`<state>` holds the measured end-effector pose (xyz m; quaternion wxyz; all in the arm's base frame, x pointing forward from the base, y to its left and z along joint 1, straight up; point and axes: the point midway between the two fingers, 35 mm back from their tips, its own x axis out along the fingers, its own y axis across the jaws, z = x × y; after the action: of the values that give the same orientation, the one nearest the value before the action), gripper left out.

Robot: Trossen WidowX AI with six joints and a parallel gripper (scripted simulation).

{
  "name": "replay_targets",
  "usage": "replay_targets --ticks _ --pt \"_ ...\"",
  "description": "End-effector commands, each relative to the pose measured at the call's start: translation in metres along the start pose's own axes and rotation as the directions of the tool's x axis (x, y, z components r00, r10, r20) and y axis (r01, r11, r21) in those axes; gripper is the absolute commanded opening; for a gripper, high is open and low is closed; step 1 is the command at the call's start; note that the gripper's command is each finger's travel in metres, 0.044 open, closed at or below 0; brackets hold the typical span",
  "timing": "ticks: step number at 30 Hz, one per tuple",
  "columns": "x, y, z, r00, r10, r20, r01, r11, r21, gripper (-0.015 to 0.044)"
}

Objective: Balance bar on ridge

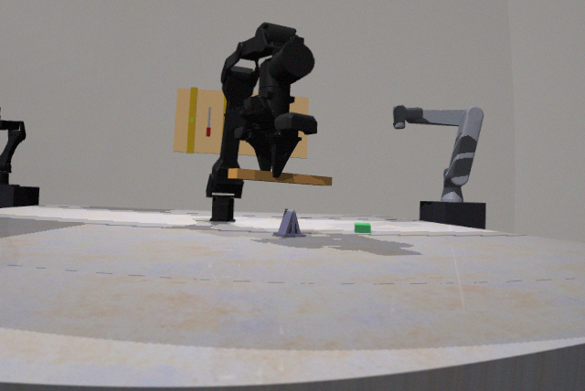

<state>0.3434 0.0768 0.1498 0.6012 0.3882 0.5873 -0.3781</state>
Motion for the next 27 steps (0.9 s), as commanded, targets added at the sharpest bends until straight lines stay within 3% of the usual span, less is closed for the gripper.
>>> replay_targets --ticks 1,27 --pt "-0.001 -0.005 -0.017 1.000 0.007 -0.004 -0.007 0.996 0.085 0.0000" --pt "0.030 -0.010 -0.024 1.000 0.007 -0.005 -0.006 0.993 0.117 0.0000"
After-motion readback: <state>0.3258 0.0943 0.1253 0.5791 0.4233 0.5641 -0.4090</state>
